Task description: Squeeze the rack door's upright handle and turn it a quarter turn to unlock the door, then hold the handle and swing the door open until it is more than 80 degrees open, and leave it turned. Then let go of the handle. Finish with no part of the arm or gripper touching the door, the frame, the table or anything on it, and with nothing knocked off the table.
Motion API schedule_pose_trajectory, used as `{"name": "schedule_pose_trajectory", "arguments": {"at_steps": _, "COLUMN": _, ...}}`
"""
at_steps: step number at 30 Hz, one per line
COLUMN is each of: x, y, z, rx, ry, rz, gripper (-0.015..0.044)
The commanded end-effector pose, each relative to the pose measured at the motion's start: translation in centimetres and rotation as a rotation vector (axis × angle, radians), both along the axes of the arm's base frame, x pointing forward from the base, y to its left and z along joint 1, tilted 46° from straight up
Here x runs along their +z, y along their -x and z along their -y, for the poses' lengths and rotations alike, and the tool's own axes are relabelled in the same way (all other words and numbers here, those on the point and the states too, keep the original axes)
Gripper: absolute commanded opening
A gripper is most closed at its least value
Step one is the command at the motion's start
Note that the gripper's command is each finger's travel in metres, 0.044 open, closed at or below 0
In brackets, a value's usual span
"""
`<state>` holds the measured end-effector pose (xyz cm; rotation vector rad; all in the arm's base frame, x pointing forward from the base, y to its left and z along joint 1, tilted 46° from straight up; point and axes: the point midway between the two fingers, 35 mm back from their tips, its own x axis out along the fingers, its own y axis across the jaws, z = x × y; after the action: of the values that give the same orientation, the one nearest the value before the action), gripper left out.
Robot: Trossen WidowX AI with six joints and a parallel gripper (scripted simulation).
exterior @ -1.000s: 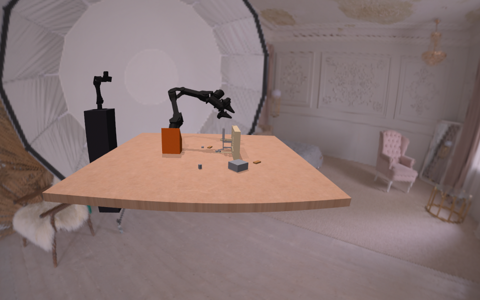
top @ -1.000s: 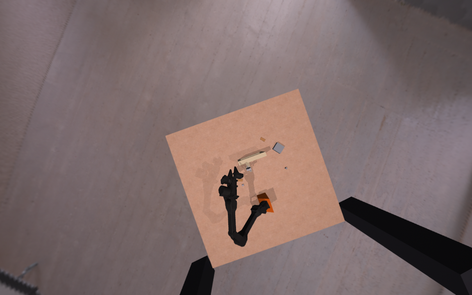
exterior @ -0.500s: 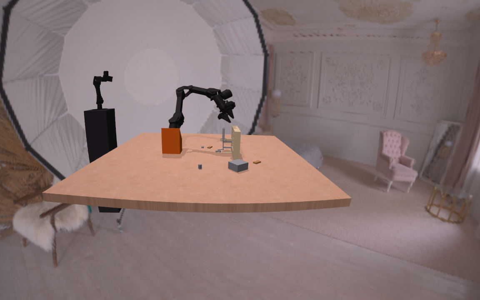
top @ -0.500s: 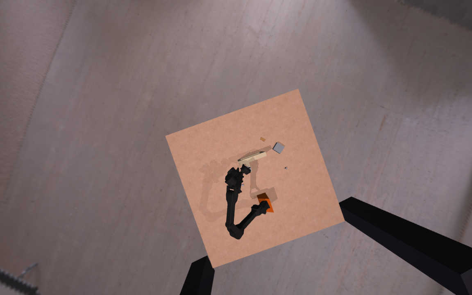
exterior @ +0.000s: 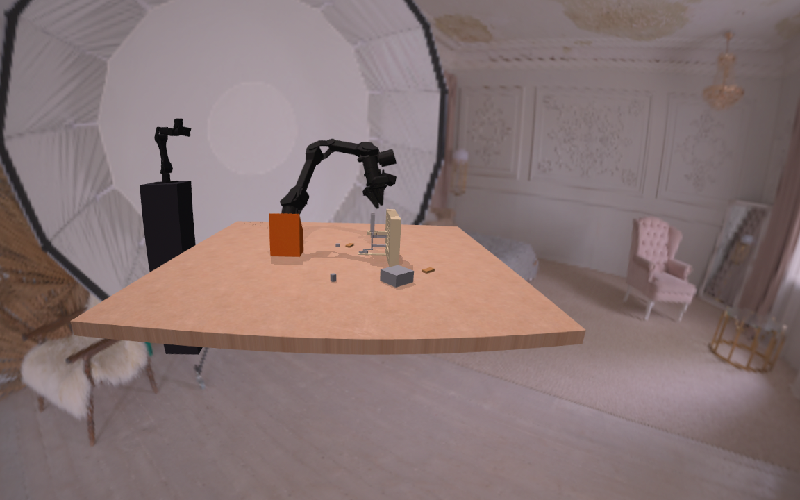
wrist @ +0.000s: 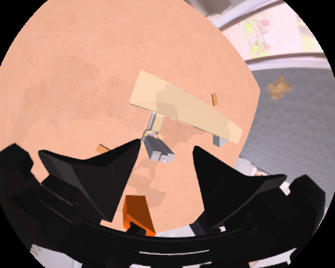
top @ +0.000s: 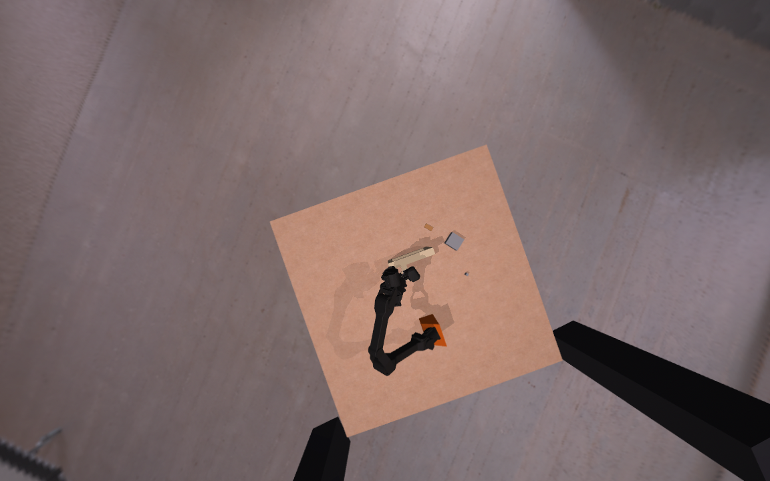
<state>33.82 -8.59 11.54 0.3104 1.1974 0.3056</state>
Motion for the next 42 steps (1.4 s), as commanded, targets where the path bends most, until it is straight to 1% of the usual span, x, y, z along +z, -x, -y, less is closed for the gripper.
{"name": "schedule_pose_trajectory", "arguments": {"at_steps": 1, "x": -0.8, "y": 0.6, "z": 0.3, "rx": 0.006, "ry": -0.088, "rz": -0.074, "gripper": 0.0285}}
{"name": "schedule_pose_trajectory", "arguments": {"at_steps": 15, "x": -1.7, "y": 2.1, "z": 1.5, "rx": -0.024, "ry": -0.384, "rz": -0.257, "gripper": 0.0285}}
{"name": "schedule_pose_trajectory", "arguments": {"at_steps": 22, "x": -1.8, "y": 2.1, "z": 1.5, "rx": -0.025, "ry": -0.387, "rz": -0.258, "gripper": 0.0285}}
{"name": "schedule_pose_trajectory", "arguments": {"at_steps": 42, "x": -4.1, "y": 1.4, "z": -0.7, "rx": -0.026, "ry": -0.386, "rz": -0.258, "gripper": 0.0285}}
